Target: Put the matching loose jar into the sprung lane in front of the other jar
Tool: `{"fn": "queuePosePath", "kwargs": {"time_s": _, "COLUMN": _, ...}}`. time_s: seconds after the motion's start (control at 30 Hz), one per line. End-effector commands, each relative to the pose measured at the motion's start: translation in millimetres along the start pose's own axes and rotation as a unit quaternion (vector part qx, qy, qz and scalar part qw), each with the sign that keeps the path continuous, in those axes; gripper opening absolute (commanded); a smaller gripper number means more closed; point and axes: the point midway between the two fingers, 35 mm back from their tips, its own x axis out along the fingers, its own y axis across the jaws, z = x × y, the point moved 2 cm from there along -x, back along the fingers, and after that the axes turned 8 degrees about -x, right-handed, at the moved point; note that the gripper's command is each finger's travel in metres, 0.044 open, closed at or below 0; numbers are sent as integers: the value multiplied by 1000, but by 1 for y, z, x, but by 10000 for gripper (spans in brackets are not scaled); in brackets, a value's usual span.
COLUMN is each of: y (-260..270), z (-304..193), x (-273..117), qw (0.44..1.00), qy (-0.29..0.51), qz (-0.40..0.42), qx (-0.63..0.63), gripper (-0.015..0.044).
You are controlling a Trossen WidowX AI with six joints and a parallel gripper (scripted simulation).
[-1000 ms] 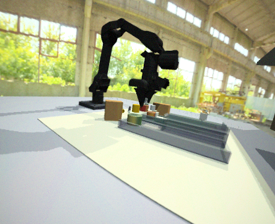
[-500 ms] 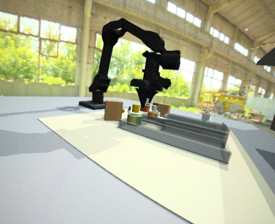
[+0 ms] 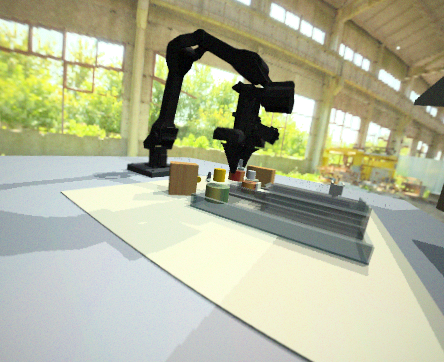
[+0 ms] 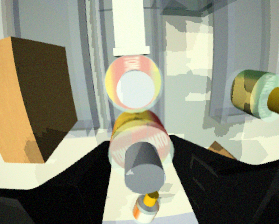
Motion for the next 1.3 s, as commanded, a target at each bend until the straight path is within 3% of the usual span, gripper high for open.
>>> {"fn": "queuePosePath", "kwargs": {"time_s": 0.0, "y": -1, "z": 9, "x": -6, "qw": 1000, "qy": -17, "qz": 0, "qx": -1, "gripper": 0}}
{"fn": "queuePosePath", "kwargs": {"time_s": 1.27, "y": -3, "z": 23, "x": -9, "qw": 1000, "qy": -18, "qz": 0, "qx": -1, "gripper": 0}}
